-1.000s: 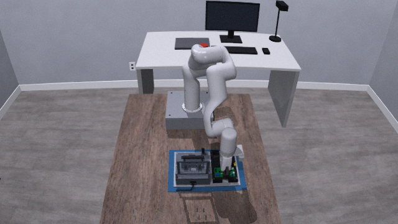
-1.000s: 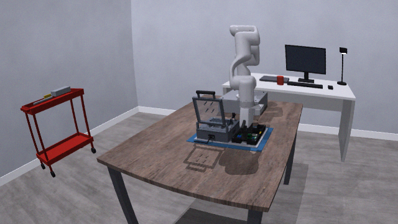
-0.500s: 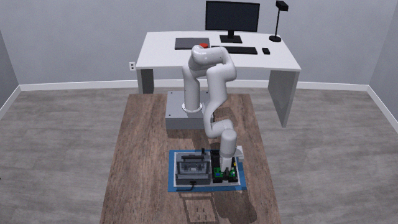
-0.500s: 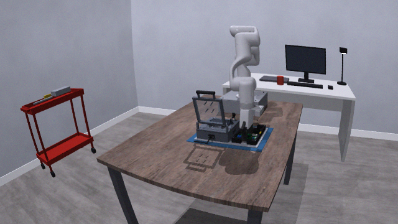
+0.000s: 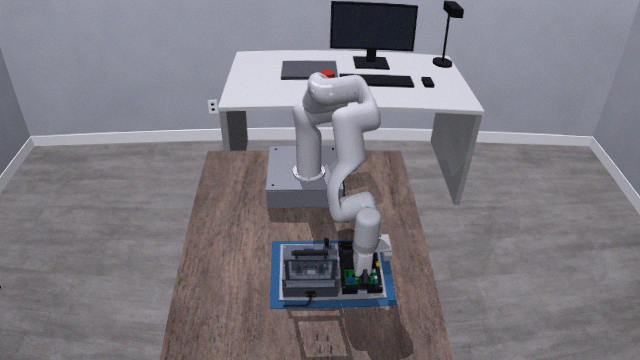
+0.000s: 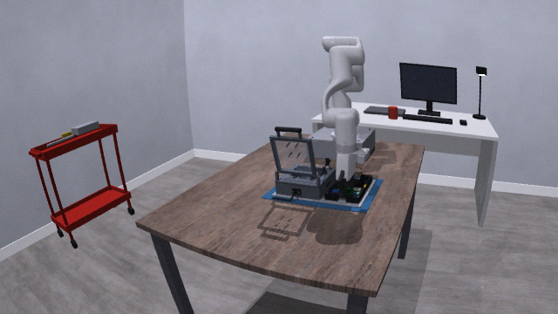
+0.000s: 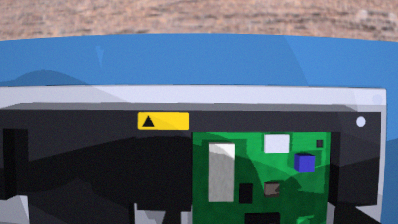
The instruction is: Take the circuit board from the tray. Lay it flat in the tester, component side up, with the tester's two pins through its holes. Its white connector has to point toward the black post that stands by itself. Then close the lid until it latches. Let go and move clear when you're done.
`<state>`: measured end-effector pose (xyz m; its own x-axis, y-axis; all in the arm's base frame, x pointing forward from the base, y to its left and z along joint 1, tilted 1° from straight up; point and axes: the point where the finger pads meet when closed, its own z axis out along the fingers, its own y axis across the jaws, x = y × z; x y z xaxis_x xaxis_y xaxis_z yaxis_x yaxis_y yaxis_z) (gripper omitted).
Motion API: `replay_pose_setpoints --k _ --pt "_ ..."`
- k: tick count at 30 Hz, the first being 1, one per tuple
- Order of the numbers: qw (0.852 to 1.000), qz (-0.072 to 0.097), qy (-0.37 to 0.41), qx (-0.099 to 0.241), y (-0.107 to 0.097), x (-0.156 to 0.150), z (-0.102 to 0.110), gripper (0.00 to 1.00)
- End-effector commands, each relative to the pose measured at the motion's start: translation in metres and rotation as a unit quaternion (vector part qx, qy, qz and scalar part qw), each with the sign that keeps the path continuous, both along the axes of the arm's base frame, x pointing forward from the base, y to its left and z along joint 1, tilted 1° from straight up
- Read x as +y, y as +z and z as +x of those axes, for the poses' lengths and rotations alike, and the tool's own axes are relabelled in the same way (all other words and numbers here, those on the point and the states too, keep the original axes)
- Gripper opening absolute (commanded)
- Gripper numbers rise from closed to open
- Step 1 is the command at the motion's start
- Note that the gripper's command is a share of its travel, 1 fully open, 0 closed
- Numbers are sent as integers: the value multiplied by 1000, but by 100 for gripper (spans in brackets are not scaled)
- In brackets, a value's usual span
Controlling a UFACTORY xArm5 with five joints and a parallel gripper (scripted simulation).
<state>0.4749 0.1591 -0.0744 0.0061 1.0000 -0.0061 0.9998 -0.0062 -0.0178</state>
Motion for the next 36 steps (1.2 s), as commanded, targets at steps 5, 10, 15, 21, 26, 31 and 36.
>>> replay_pose_setpoints --k 5,10,15,21,26,31,36 --pt "1000 1 0 -2 1 1 2 95" --pt "1000 1 0 -2 1 1 2 95" --pt "1000 1 0 -2 1 1 2 89" --pt "1000 1 0 -2 1 1 2 89" --pt "1000 1 0 -2 1 1 2 89" --pt "1000 1 0 -2 1 1 2 85" --pt "1000 1 0 -2 1 1 2 85"
